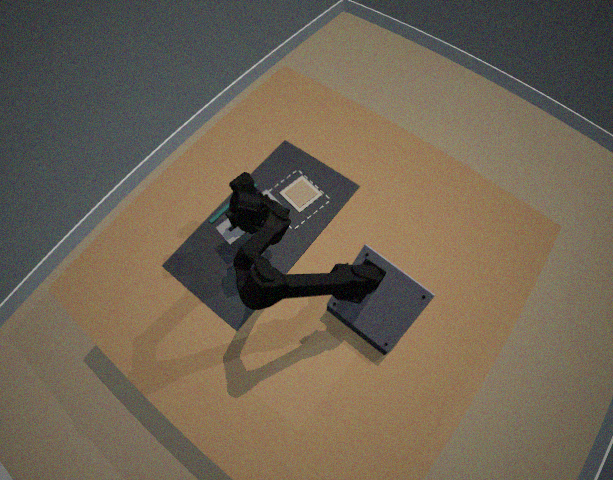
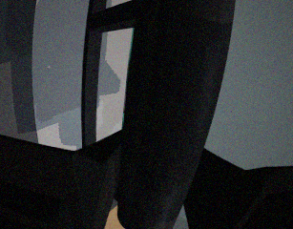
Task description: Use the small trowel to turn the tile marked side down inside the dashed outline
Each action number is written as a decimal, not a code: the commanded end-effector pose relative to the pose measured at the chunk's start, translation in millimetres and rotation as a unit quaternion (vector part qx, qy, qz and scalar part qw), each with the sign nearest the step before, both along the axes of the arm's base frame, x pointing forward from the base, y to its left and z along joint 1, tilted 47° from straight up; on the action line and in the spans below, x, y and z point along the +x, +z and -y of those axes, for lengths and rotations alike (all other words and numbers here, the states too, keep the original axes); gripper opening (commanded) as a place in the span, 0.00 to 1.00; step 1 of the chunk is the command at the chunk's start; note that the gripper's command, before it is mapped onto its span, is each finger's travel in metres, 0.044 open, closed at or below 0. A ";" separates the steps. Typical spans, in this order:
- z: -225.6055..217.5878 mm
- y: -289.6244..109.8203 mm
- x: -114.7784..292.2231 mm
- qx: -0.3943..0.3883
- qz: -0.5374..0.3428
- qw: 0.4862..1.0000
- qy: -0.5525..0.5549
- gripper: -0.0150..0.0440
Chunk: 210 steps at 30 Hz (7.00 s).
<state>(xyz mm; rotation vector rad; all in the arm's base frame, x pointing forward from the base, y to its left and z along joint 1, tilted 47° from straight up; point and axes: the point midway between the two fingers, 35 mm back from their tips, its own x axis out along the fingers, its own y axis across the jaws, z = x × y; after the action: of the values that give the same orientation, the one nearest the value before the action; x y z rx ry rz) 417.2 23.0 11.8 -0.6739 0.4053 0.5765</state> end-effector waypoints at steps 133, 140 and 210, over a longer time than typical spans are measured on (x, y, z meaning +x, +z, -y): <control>45.9 -104.0 27.3 -0.084 -0.001 0.994 0.068 0.25; 13.0 -74.9 22.5 -0.087 0.014 0.993 0.076 0.25; -162.3 67.5 -124.3 0.005 0.144 0.982 0.123 0.25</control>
<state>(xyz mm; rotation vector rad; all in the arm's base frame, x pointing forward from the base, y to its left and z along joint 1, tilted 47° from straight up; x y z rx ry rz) 289.7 184.7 80.9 -0.7946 0.0452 0.7208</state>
